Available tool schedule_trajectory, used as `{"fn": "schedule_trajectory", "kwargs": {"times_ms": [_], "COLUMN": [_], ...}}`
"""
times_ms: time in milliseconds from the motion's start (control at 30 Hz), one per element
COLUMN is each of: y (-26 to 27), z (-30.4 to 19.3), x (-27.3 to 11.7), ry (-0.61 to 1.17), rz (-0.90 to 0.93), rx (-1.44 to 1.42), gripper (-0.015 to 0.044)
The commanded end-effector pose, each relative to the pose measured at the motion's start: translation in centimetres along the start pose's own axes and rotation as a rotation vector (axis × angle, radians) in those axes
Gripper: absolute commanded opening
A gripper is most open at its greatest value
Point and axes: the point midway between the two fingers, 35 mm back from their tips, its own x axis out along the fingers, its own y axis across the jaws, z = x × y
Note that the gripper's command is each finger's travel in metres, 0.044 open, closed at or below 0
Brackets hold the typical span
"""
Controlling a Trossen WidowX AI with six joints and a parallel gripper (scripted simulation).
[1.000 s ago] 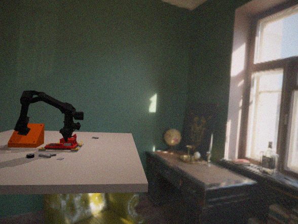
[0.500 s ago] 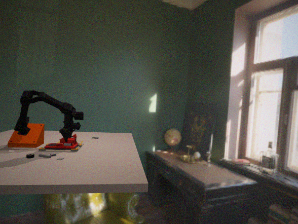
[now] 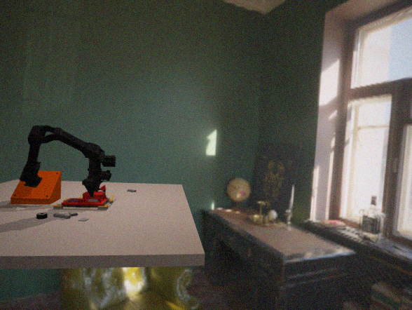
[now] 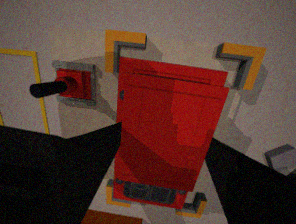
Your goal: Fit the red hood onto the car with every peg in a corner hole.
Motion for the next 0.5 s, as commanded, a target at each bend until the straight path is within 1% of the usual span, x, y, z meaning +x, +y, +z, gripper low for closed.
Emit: {"fn": "schedule_trajectory", "kwargs": {"times_ms": [0, 467], "y": [0.0, -0.02], "z": [0.01, 0.03], "x": [0.27, 0.84], "ry": [0.0, 0.0], "rz": [-0.004, -0.004], "rx": [-0.005, -0.005], "gripper": [0.0, 0.0]}}
